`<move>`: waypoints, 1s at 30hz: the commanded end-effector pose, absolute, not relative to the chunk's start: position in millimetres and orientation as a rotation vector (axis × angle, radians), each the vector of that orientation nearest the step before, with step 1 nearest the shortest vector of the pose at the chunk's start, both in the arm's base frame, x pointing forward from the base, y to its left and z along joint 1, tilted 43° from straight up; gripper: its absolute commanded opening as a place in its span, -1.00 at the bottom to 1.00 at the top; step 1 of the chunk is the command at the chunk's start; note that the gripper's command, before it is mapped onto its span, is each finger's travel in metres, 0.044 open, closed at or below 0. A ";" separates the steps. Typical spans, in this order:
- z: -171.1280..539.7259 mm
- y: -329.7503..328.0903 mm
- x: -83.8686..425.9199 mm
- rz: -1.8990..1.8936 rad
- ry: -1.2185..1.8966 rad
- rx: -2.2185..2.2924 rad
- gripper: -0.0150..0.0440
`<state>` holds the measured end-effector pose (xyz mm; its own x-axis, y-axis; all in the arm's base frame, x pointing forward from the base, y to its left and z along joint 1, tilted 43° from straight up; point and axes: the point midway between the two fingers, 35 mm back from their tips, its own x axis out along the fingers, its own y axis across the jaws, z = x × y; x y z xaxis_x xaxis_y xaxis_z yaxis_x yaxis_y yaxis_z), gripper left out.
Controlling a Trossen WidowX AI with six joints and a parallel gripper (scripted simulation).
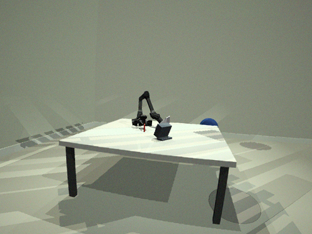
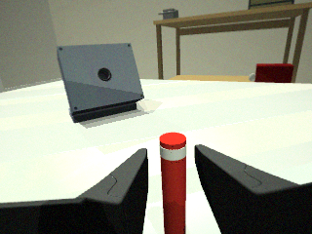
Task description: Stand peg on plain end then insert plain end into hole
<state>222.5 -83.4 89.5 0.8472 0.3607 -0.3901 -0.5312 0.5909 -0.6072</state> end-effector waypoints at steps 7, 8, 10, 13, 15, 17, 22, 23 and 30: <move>89.4 -83.3 222.5 0.524 0.237 -0.782 0.31; 89.4 -83.3 222.5 0.524 0.237 -0.782 0.39; 89.4 -83.3 222.5 0.524 0.237 -0.782 0.57; 89.4 -83.3 222.5 0.524 0.237 -0.782 0.84; 89.4 -83.3 222.5 0.524 0.237 -0.782 1.00; 89.4 -83.3 222.5 0.524 0.237 -0.782 1.00; 90.4 -82.4 223.2 0.527 0.240 -0.783 1.00; 93.5 -79.5 225.0 0.535 0.247 -0.785 1.00; 144.1 -30.7 238.6 0.572 0.300 -0.812 1.00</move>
<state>235.9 -49.7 121.3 0.8091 0.3706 -0.4561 -0.5865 0.5584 -0.5867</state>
